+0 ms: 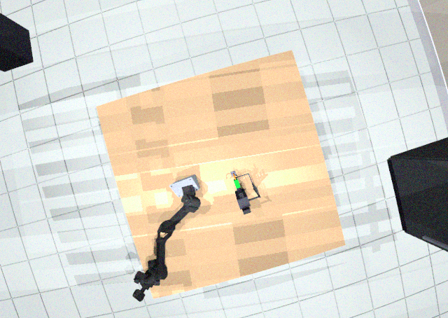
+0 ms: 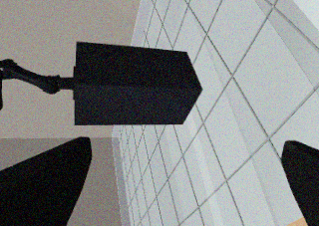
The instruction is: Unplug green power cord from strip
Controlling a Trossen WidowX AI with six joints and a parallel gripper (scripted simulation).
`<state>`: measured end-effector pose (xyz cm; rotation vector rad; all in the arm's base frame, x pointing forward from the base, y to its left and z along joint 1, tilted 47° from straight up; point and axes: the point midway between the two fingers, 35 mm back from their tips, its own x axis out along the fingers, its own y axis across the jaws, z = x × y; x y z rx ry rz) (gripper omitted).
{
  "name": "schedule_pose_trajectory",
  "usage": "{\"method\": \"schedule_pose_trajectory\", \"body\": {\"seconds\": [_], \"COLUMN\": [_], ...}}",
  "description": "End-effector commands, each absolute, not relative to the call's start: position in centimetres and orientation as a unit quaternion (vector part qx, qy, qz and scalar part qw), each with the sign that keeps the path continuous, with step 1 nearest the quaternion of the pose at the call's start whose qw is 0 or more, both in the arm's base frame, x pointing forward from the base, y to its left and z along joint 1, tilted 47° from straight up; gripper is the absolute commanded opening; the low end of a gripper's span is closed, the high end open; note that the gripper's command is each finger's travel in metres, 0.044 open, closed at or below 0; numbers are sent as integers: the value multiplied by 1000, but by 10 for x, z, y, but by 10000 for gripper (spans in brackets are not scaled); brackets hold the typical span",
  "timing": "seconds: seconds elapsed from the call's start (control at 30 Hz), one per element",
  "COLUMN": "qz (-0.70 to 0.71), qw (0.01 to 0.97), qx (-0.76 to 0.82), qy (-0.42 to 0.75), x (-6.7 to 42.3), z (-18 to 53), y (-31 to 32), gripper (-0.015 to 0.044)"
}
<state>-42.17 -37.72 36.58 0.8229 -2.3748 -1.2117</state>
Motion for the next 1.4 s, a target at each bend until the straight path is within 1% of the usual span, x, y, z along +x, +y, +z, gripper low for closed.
{"method": "schedule_pose_trajectory", "body": {"seconds": [0.0, 0.27, 0.57, 0.83, 1.1, 1.37], "qz": [-426, -366, -287, -214, -143, -78], "qw": [178, 311, 469, 598, 711, 803], "qx": [289, 237, 157, 77, -10, -106], "qy": [-838, -844, -820, -768, -689, -581], "x": [-421, -377, -299, -203, -96, 16], "z": [368, 476, 592, 667, 707, 711], "y": [-377, -343, -274, -199, -113, -27], "gripper": [374, 164, 160, 160, 160, 160]}}
